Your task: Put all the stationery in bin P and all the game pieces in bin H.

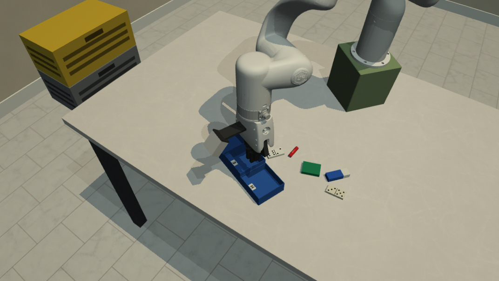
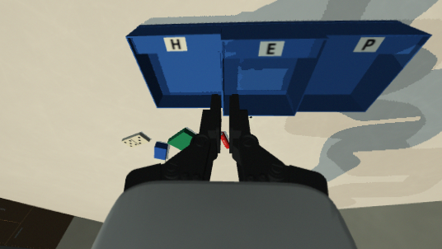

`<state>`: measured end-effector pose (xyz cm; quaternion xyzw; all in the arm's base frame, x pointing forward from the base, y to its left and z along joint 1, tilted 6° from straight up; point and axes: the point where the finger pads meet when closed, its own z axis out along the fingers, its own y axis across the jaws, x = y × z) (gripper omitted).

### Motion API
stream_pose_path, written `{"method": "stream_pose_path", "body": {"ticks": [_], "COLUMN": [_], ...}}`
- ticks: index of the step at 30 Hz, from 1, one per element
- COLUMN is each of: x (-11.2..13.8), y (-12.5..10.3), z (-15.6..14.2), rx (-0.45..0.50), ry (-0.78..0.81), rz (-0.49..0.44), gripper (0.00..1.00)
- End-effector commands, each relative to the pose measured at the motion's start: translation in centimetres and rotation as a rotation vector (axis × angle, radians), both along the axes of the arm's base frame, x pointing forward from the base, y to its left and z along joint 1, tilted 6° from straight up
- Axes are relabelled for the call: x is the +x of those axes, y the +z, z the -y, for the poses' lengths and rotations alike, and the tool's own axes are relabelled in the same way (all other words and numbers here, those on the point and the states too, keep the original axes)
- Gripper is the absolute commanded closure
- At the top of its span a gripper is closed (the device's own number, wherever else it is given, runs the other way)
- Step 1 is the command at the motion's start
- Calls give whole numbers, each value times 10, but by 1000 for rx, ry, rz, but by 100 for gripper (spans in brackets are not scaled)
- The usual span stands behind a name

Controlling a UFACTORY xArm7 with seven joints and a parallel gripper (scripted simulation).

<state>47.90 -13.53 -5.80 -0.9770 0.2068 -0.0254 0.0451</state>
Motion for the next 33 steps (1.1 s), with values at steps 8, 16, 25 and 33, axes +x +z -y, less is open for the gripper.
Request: {"method": "stream_pose_path", "body": {"ticks": [8,16,25,33], "x": [24,25,26,28], "y": [6,-5,-23,-44], "z": [-37,-37,-39,-40], "rx": [-4,-4,-4,-4], "ry": [-2,-2,-2,-2], "rz": [2,2,2,2], "gripper": [93,93,93,93]}}
